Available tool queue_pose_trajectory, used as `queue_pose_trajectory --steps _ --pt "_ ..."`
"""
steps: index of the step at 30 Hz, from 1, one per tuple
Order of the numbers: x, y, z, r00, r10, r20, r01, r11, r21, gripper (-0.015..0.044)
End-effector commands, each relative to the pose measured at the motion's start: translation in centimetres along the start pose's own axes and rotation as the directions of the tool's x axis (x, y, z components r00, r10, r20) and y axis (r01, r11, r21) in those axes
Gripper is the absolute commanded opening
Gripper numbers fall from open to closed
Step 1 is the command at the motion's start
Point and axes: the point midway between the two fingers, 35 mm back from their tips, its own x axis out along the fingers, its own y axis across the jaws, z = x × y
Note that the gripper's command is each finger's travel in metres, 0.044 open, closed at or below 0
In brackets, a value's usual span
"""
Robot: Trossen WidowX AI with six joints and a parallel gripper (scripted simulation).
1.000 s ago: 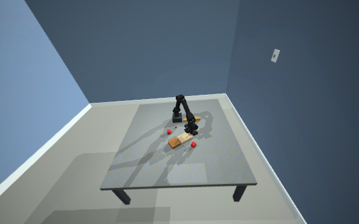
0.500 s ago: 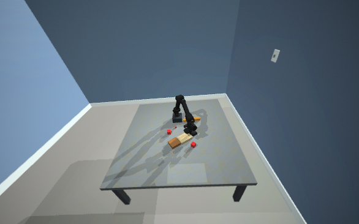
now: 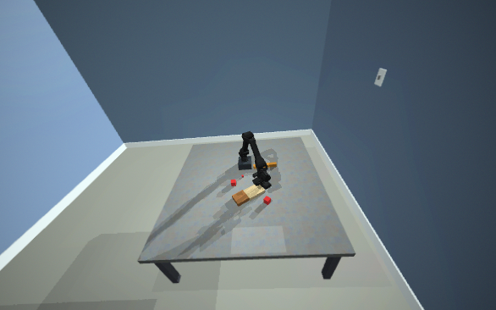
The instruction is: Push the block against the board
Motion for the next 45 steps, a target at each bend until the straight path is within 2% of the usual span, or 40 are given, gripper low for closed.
queue_pose_trajectory --steps 1,32,34,37,45 --pt "0.0 0.0 0.4 1.0 -0.001 0.009 0.001 1.0 0.002 0.0" --pt "0.1 0.0 -4.6 1.0 -0.001 0.003 0.001 1.0 0.002 0.0" --pt "-1.2 0.1 -4.1 1.0 -0.002 0.0 0.002 1.0 0.0 0.0" --pt "-5.2 0.1 -4.1 1.0 -0.001 0.004 0.001 1.0 0.002 0.0" --pt "-5.1 0.4 -4.0 1.0 0.009 0.0 -0.009 1.0 -0.022 0.0"
